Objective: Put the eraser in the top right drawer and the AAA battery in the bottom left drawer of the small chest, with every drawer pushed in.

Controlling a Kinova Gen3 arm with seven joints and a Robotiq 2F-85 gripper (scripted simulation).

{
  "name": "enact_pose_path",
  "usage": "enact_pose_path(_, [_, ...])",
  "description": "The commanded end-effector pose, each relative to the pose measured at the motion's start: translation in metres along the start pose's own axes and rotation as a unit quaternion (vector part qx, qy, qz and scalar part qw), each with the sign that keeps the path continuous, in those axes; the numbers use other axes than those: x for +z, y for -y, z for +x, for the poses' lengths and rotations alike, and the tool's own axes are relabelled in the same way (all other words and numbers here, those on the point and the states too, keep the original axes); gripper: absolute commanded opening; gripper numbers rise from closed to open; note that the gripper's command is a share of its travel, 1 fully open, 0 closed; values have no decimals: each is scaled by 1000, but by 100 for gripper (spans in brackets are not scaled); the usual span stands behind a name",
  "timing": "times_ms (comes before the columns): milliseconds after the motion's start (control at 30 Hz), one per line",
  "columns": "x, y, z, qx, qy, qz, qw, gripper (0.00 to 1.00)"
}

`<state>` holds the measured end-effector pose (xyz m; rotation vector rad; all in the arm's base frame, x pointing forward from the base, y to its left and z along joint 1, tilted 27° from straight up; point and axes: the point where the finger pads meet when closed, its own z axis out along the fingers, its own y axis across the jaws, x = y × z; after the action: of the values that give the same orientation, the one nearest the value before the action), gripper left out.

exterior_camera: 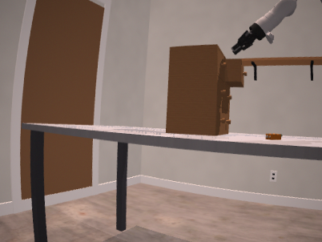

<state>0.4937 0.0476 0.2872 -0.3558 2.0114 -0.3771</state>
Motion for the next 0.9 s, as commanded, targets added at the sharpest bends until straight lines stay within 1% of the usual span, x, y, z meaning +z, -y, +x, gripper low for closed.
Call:
enact_pose_path(0, [-2,0,1,0,0,2,1000,38])
enact_pose_path(533, [-7,-10,5,0,0,2,1000,38])
enact_pose_path(867, [-13,-22,10,0,0,2,1000,38])
